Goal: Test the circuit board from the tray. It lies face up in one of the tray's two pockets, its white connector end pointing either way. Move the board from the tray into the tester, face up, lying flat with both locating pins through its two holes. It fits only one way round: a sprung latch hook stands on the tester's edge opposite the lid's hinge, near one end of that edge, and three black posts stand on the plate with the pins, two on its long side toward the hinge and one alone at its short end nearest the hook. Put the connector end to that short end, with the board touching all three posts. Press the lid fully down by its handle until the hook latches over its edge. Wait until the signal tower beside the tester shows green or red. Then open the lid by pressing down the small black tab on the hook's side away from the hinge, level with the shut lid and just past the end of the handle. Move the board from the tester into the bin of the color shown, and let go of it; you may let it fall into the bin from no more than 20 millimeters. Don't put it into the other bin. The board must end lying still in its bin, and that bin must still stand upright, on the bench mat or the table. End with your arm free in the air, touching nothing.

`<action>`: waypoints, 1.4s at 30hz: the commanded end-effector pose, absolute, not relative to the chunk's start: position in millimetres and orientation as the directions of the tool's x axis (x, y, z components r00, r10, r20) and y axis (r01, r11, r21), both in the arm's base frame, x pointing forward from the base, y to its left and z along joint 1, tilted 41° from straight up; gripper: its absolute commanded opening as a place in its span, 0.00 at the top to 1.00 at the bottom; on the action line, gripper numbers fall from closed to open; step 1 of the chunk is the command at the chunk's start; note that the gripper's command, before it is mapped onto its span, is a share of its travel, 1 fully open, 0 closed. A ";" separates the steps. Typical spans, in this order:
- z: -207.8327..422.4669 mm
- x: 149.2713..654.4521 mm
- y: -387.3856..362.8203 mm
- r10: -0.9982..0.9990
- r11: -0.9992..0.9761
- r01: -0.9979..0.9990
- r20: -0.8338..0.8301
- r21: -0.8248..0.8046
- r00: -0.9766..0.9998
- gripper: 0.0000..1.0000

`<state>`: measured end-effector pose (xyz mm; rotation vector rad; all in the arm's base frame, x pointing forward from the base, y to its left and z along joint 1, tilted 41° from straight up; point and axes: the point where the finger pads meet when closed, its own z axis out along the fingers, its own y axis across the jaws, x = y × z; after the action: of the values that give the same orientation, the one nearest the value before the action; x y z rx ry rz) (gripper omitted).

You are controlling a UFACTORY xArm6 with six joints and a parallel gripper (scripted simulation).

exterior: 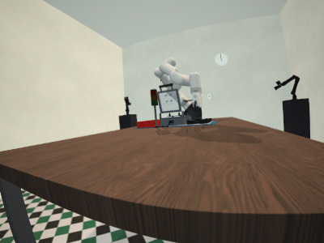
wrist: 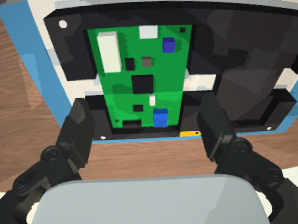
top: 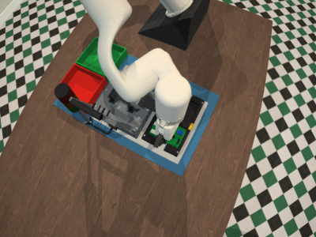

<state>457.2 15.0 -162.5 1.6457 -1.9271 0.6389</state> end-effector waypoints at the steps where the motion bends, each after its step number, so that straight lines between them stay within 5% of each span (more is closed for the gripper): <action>1: -169.1 459.0 9.7 -0.744 0.148 -0.989 0.657 -0.023 -0.126 0.00; 42: -184.5 457.8 -3.7 -0.744 0.148 -0.989 0.657 -0.023 -0.126 0.00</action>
<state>455.9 -4.3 -184.8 1.6458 -1.9274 0.6392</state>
